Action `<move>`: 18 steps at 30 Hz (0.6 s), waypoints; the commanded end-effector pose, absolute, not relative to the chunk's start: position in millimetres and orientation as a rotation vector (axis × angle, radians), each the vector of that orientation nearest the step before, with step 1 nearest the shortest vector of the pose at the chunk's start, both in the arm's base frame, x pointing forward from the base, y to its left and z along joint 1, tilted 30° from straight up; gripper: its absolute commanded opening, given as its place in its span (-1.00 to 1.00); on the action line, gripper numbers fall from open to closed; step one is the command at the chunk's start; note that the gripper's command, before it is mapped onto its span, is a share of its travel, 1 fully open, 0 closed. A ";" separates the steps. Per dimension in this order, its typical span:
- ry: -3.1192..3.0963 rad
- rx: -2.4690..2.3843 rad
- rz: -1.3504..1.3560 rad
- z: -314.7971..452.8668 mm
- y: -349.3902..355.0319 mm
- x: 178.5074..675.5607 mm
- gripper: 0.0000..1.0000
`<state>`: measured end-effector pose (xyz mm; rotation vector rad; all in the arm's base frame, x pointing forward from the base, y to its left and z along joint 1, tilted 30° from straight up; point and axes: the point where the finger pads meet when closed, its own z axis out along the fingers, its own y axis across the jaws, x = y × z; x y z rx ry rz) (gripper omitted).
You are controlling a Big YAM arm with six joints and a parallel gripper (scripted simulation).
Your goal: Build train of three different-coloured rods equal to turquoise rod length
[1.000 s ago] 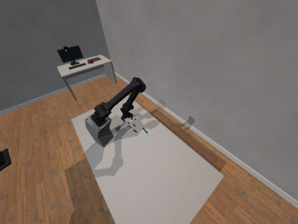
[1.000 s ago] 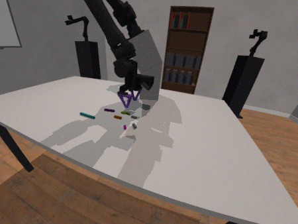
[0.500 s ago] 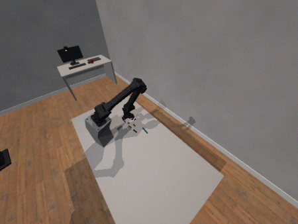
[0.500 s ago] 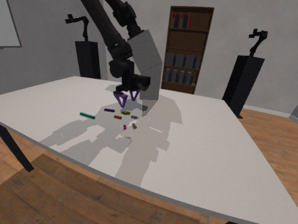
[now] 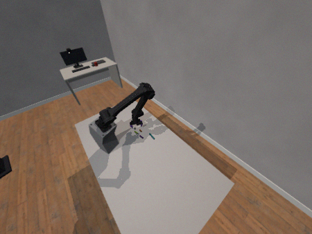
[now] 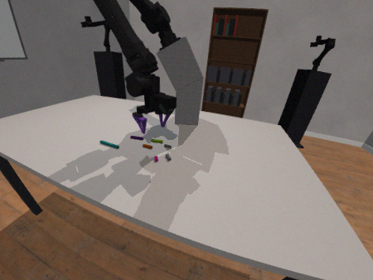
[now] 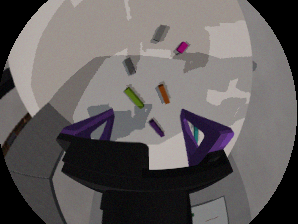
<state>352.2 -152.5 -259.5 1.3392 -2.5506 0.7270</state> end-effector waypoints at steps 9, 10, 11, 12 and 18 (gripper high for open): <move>-2.768 0.998 0.763 -240.0 -177.0 354.4 1.00; -2.769 0.997 0.766 -239.8 -177.4 355.4 1.00; -2.770 0.996 0.772 -239.4 -178.3 357.5 1.00; -2.770 0.996 0.773 -239.3 -178.5 358.2 1.00; -2.853 0.835 0.782 -233.3 -188.8 356.5 1.00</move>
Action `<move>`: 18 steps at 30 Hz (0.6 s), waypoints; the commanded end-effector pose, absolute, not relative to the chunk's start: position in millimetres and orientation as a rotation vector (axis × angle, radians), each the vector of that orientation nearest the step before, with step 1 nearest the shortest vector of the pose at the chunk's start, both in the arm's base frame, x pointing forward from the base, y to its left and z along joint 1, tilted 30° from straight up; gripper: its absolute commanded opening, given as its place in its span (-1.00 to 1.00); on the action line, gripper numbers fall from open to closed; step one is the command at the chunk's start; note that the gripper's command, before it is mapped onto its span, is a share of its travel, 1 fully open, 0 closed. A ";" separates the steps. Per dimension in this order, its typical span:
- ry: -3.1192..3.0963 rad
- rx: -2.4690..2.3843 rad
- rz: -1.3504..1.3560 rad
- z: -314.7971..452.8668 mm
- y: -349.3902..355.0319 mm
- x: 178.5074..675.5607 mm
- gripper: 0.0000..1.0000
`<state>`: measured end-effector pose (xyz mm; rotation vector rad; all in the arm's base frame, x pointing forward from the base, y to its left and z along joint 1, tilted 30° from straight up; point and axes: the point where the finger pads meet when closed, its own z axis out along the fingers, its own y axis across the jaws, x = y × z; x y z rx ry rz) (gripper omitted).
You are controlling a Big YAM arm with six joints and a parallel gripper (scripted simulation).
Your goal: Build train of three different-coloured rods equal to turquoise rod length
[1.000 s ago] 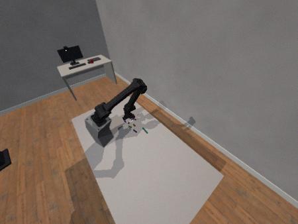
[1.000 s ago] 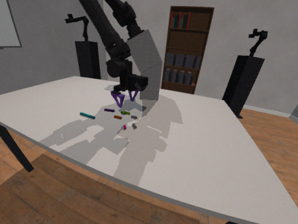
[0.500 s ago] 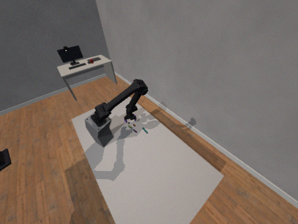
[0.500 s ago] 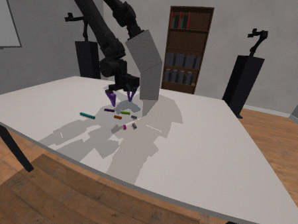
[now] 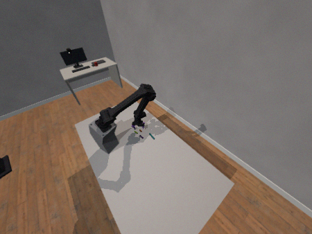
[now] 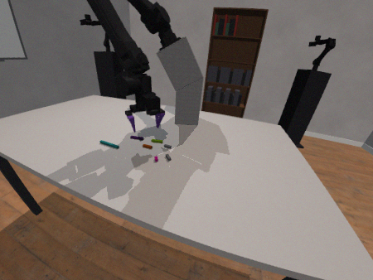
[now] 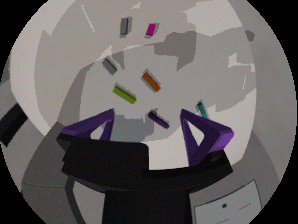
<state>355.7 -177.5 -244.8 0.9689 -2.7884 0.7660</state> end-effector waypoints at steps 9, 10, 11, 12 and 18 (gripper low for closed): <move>-2.926 0.664 0.803 -226.1 -201.5 358.2 1.00; -2.927 0.664 0.803 -226.1 -201.5 358.3 1.00; -2.927 0.664 0.803 -226.1 -201.5 358.4 1.00; -2.916 0.667 0.787 -232.5 -199.6 352.5 1.00; -2.991 0.493 0.817 -219.3 -213.4 359.1 1.00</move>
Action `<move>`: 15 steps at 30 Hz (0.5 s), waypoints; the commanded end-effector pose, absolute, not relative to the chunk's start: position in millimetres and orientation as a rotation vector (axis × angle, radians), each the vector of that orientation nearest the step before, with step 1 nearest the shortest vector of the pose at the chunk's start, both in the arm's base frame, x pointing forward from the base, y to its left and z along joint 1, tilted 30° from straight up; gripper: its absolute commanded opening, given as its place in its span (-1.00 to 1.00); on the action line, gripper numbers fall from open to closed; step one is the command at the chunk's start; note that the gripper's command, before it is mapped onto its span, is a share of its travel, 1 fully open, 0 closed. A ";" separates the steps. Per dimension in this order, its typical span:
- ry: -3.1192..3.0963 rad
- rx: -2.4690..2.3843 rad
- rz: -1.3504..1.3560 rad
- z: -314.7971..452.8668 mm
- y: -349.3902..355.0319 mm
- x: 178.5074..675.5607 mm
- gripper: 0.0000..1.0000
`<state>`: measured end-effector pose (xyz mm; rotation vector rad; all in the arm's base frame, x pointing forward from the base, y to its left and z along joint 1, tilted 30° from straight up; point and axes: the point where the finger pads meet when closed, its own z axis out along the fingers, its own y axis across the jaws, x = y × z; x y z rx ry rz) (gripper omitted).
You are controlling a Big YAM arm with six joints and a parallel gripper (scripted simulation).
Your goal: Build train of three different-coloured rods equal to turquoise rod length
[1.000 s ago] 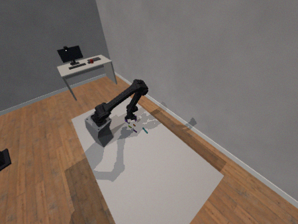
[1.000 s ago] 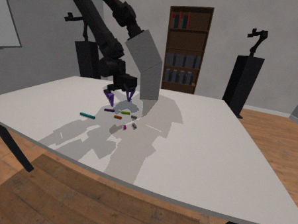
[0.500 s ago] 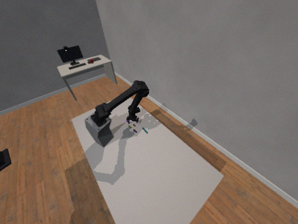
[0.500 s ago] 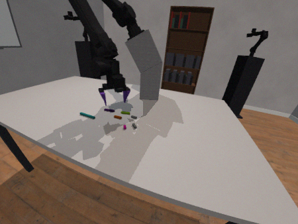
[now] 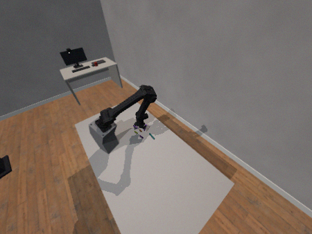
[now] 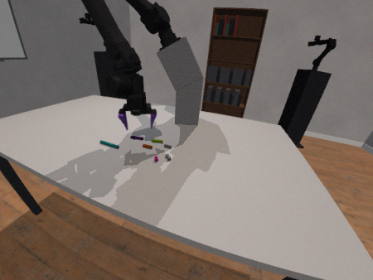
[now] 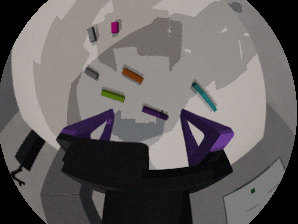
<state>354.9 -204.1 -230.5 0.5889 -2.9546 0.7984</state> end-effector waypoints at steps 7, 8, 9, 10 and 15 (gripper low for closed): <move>-3.040 0.329 0.824 -213.3 -223.7 356.8 1.00; -3.030 0.333 0.810 -219.0 -221.7 352.0 1.00; -3.023 0.336 0.799 -223.3 -220.3 348.4 1.00; -3.078 0.177 0.823 -208.2 -232.2 353.3 1.00; -3.079 0.175 0.831 -207.4 -233.7 355.6 1.00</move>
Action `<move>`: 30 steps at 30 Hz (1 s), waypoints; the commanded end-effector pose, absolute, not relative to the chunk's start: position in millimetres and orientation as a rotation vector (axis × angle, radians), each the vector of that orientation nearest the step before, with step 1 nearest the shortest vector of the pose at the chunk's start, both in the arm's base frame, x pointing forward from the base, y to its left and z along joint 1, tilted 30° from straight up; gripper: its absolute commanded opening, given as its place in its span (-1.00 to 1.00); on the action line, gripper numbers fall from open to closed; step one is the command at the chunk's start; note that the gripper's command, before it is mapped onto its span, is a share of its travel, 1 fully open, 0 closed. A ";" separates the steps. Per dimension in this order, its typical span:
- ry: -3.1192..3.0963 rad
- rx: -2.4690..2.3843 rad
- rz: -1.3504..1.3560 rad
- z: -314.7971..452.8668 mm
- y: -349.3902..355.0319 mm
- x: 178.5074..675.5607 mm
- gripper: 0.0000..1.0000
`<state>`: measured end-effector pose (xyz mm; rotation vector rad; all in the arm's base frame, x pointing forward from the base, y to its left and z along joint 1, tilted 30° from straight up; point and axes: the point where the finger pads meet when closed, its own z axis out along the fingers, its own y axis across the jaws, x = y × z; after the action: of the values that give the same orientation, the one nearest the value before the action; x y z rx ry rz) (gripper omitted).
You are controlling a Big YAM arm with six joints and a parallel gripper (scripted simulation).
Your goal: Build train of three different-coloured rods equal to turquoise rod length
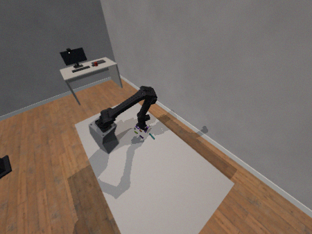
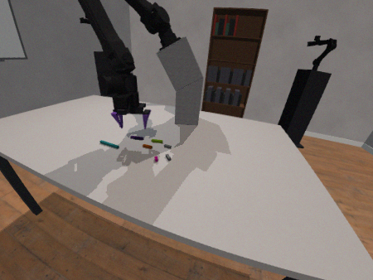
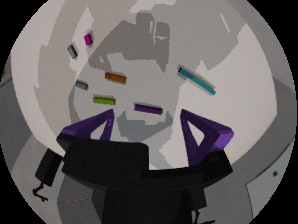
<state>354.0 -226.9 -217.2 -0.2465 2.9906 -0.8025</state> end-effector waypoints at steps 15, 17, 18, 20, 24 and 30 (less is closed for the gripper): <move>2.892 0.308 -0.769 -189.3 -264.1 346.2 1.00; 2.900 0.308 -0.766 -192.5 -262.9 343.8 1.00; 2.900 0.308 -0.766 -192.5 -262.9 343.8 1.00; 2.924 0.277 -0.756 -202.3 -253.4 341.2 1.00; 2.923 0.278 -0.757 -202.1 -253.9 342.0 1.00; 2.924 0.271 -0.758 -202.1 -253.9 342.0 1.00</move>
<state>349.4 -261.5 -196.8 0.2774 2.8964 -0.7731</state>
